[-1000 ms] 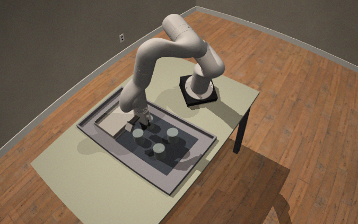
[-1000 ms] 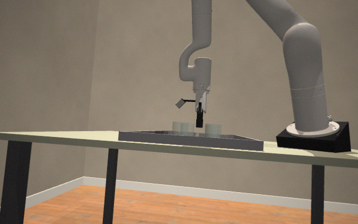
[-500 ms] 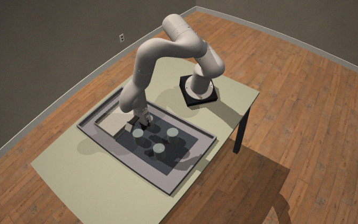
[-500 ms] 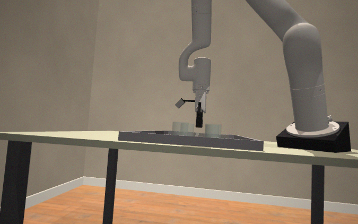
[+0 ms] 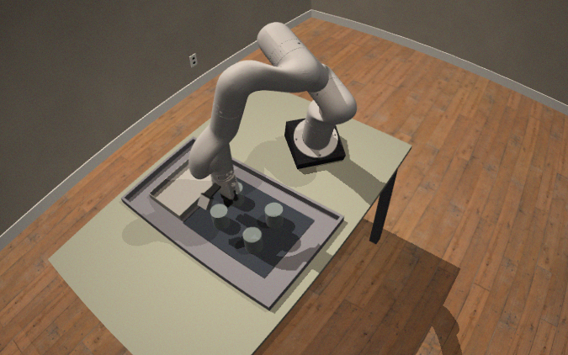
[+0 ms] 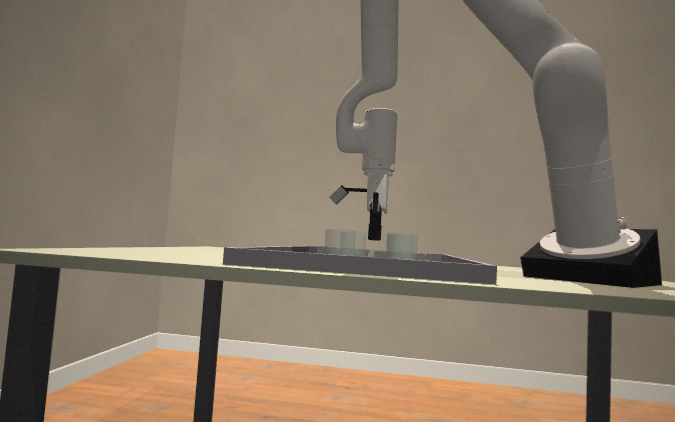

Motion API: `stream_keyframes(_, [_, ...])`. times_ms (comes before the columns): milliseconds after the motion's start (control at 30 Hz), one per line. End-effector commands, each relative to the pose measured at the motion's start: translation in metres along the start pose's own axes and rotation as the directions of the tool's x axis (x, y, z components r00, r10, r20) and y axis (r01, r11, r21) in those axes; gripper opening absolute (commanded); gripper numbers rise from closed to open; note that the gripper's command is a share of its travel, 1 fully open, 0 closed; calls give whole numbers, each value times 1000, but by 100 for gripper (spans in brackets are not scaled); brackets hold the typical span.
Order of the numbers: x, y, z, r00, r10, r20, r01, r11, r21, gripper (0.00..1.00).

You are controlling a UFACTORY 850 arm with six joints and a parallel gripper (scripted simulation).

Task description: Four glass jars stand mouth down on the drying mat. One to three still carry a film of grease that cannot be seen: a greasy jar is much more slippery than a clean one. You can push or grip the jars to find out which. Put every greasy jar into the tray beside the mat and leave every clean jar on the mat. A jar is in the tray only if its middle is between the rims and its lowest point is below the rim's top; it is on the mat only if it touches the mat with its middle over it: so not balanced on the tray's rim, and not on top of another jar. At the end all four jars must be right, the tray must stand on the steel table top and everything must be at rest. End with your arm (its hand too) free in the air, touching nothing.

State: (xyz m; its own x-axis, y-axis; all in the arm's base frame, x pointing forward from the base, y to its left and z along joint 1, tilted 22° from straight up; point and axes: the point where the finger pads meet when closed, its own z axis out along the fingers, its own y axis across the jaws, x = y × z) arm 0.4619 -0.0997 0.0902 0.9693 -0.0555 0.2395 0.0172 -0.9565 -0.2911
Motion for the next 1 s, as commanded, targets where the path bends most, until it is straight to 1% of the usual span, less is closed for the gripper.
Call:
stream_keyframes(0, [1,0,0,1000,0,-1,0,1000,-1,0])
stream_keyframes(967, [5,0,0,1000,0,-1,0,1000,-1,0])
